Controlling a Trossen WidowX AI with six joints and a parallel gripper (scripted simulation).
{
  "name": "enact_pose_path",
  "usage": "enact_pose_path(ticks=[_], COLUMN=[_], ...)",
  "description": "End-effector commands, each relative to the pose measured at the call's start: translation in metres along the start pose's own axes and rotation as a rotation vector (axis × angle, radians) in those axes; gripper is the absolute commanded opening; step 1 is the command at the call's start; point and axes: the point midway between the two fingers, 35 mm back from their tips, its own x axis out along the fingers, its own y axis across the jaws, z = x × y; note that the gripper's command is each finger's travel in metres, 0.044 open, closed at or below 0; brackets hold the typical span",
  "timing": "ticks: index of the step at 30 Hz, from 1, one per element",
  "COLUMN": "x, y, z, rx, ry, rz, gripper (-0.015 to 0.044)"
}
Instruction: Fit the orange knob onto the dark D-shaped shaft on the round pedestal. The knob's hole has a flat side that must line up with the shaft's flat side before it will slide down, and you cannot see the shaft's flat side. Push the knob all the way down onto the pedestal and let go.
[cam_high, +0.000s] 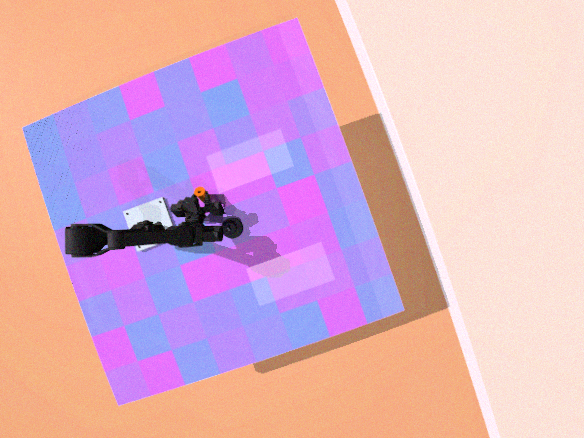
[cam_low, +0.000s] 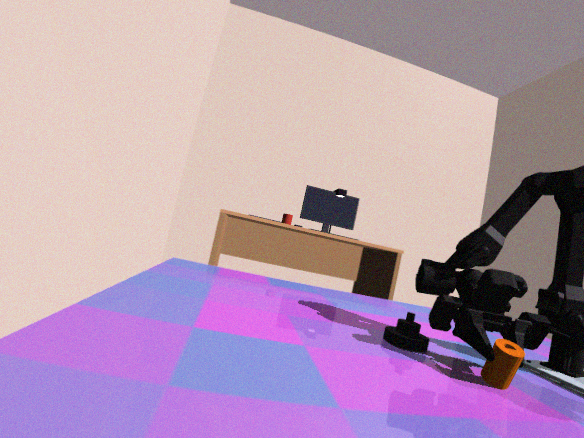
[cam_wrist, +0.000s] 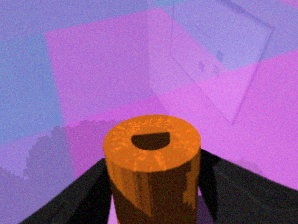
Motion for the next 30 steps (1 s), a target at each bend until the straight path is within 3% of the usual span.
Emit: enact_pose_path(ticks=[1,4,7,30], x=[-0.0005,-0.0018,-0.0007,-0.0007], y=[0.0011,0.001,0.0008,0.0008], z=[-0.0011,-0.0011,-0.0003,-0.0003], rx=[0.0,0.0,0.004,0.004], ry=[-0.012,0.003,-0.004,-0.004], rz=[0.003,0.001,0.002,0.002], gripper=[0.0179,0.0179,0.0258,0.026])
